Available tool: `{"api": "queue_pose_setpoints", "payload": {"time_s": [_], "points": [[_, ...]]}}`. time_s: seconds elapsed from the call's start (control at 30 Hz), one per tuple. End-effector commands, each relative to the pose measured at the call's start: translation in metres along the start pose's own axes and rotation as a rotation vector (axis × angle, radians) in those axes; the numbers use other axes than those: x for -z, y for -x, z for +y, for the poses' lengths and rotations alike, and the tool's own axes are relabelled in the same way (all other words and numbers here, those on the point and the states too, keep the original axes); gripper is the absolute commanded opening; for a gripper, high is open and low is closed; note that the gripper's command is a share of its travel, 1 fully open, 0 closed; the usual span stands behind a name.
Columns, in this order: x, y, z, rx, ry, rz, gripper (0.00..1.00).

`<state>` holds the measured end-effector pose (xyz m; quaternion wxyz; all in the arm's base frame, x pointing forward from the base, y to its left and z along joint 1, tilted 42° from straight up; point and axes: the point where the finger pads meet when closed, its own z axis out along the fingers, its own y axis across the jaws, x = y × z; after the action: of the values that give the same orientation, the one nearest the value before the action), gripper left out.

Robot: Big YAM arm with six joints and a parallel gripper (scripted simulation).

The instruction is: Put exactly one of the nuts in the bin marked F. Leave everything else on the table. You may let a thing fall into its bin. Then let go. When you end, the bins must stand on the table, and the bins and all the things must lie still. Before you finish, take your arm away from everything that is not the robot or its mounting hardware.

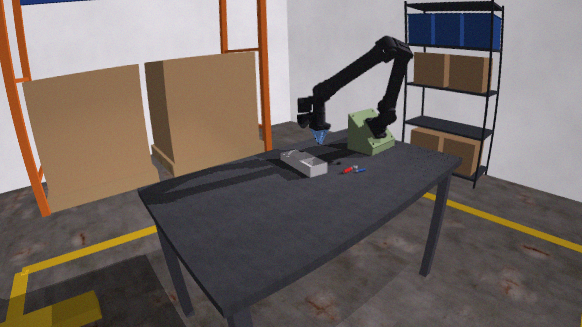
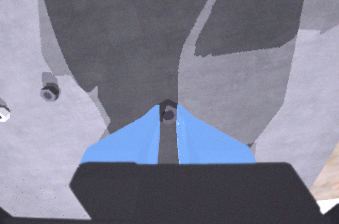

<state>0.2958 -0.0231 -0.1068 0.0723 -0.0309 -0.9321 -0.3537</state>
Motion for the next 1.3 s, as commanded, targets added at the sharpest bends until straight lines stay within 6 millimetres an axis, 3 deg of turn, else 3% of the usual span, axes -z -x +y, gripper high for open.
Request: {"api": "queue_pose_setpoints", "payload": {"time_s": [0.0, 0.57, 0.63, 0.77, 0.8, 1.27], "points": [[0.018, 0.024, -0.010, 0.019, -0.014, -0.046, 0.11], [0.019, 0.025, -0.011, 0.017, -0.014, -0.046, 0.11], [0.034, 0.028, -0.007, 0.032, -0.027, -0.065, 0.11], [0.034, 0.028, -0.006, 0.032, -0.025, -0.067, 0.11], [0.027, 0.034, 0.008, 0.036, -0.024, -0.047, 0.11], [0.023, 0.083, 0.077, 0.031, -0.012, -0.038, 0.11]]}}
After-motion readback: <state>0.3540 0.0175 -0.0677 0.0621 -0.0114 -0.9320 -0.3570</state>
